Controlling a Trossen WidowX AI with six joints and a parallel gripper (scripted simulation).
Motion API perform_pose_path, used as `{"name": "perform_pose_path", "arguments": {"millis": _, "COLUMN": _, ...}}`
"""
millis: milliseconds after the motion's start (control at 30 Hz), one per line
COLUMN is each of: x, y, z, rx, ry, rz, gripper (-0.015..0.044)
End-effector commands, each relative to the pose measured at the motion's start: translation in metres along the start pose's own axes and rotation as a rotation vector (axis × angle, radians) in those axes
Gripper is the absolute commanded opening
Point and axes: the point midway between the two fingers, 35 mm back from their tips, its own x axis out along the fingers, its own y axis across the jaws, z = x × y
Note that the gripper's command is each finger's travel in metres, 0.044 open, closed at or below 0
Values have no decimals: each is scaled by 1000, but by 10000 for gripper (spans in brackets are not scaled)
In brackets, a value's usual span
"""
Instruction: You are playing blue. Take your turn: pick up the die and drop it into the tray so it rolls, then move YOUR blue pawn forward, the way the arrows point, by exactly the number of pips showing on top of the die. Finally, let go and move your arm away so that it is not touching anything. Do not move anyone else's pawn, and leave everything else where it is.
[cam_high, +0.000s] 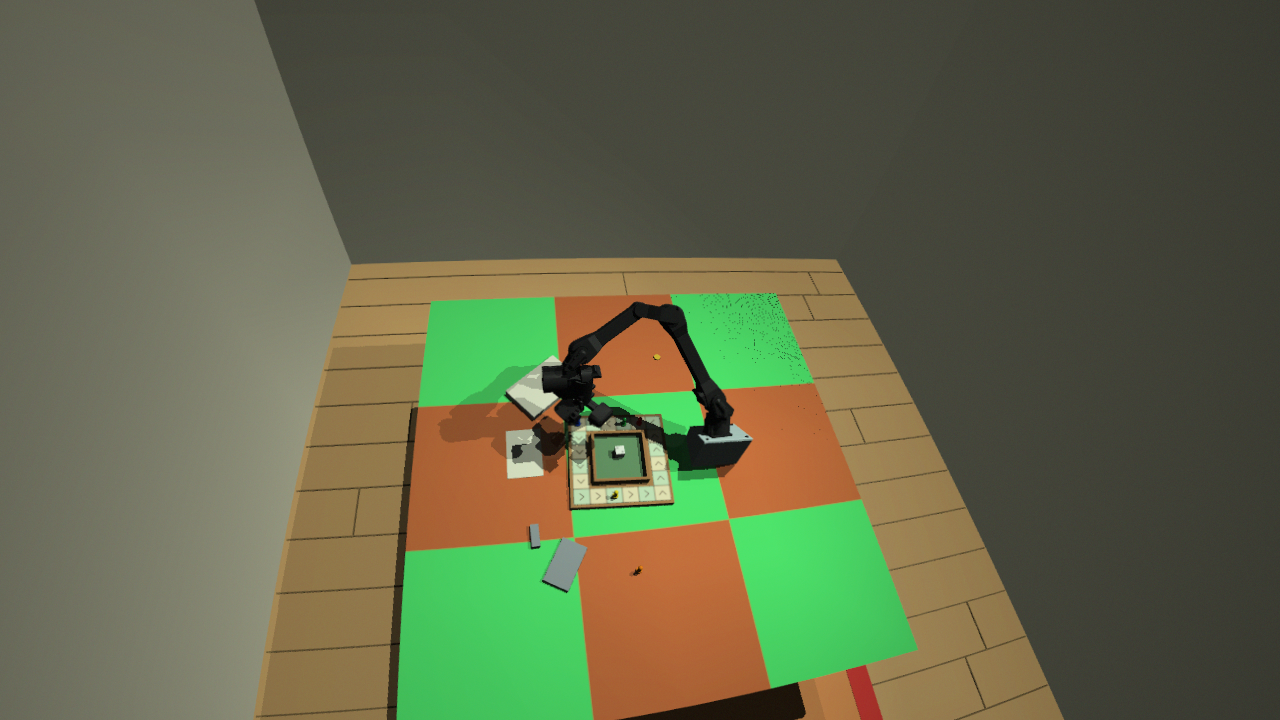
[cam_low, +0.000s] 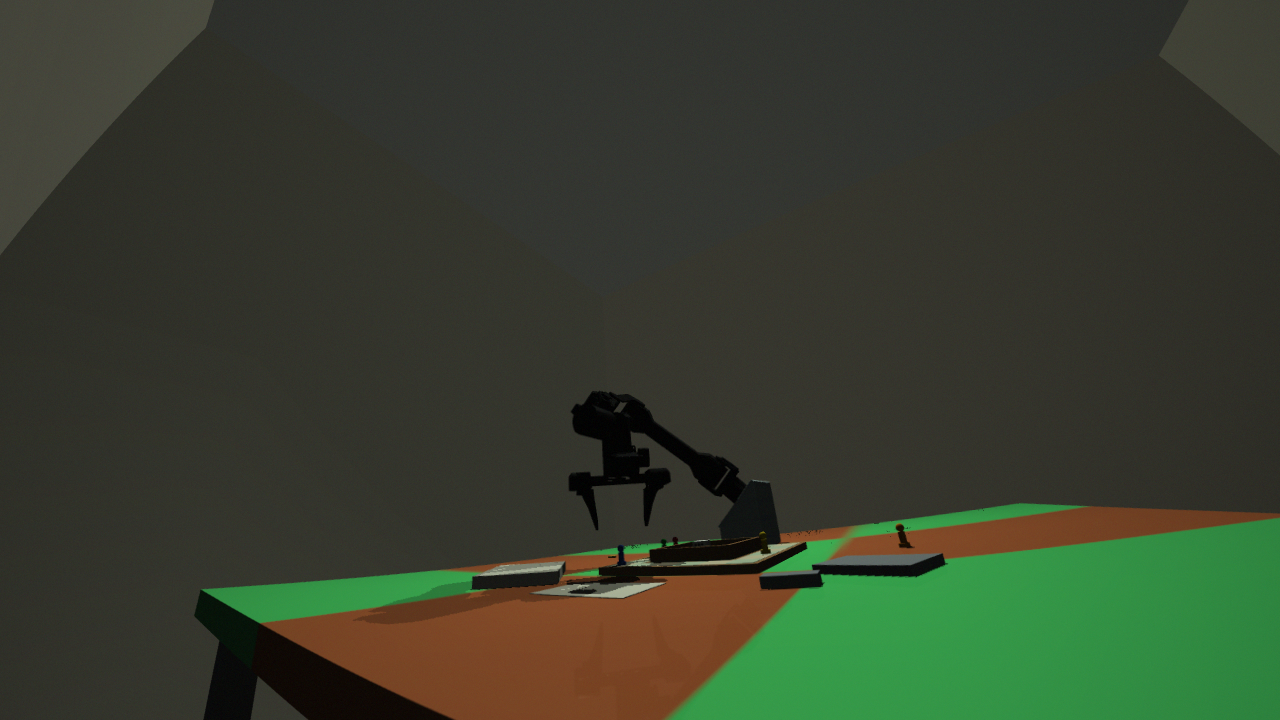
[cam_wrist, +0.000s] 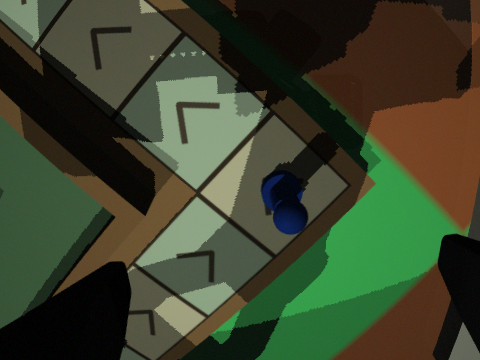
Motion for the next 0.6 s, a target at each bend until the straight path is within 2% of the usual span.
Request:
{"name": "perform_pose_path", "arguments": {"millis": 0, "x": -22, "y": 37, "z": 5, "rx": 82, "ry": -23, "rz": 16, "gripper": 440}}
{"name": "perform_pose_path", "arguments": {"millis": 233, "x": -63, "y": 134, "z": -9, "rx": 363, "ry": -30, "rz": 46, "gripper": 440}}
{"name": "perform_pose_path", "arguments": {"millis": 567, "x": -78, "y": 219, "z": -63, "rx": 692, "ry": 9, "rz": 13, "gripper": 440}}
